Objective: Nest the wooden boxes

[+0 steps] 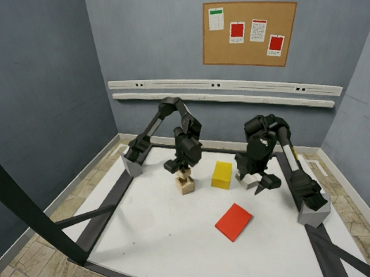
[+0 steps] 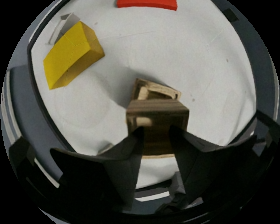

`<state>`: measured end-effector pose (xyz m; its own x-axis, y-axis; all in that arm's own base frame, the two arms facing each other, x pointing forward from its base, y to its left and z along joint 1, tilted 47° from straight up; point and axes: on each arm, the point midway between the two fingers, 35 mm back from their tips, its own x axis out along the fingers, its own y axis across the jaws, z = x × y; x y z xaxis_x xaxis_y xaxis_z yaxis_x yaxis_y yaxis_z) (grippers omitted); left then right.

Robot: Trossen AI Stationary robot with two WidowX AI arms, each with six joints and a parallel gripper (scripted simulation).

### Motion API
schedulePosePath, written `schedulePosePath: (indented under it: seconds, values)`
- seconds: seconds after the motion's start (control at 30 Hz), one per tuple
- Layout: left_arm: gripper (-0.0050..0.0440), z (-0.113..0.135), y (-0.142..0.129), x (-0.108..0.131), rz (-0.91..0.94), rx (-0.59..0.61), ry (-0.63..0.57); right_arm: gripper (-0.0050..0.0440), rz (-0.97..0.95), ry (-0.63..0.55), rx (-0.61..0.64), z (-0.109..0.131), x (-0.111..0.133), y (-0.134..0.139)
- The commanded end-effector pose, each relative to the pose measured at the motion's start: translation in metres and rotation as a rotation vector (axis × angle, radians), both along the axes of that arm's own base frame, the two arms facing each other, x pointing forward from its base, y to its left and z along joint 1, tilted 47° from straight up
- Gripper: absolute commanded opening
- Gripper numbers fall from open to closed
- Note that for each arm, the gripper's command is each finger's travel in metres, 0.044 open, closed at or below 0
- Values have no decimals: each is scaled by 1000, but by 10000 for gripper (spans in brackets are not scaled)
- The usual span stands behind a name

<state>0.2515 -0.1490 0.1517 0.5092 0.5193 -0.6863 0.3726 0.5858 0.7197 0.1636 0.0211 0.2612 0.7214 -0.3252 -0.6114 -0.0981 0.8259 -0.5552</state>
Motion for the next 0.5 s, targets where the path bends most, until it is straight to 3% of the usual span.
schedulePosePath:
  seconds: [0.0, 0.23, 0.47]
  values:
    - [198, 4, -3, 1, -3, -11, -11, 400, 151, -77, 58, 33, -7, 5]
    - [198, 4, -3, 1, -3, -11, -11, 400, 268, -143, 79, 58, -15, 2]
    - [198, 4, -3, 1, -3, -11, -11, 400, 450, -282, 66, 100, -33, -24]
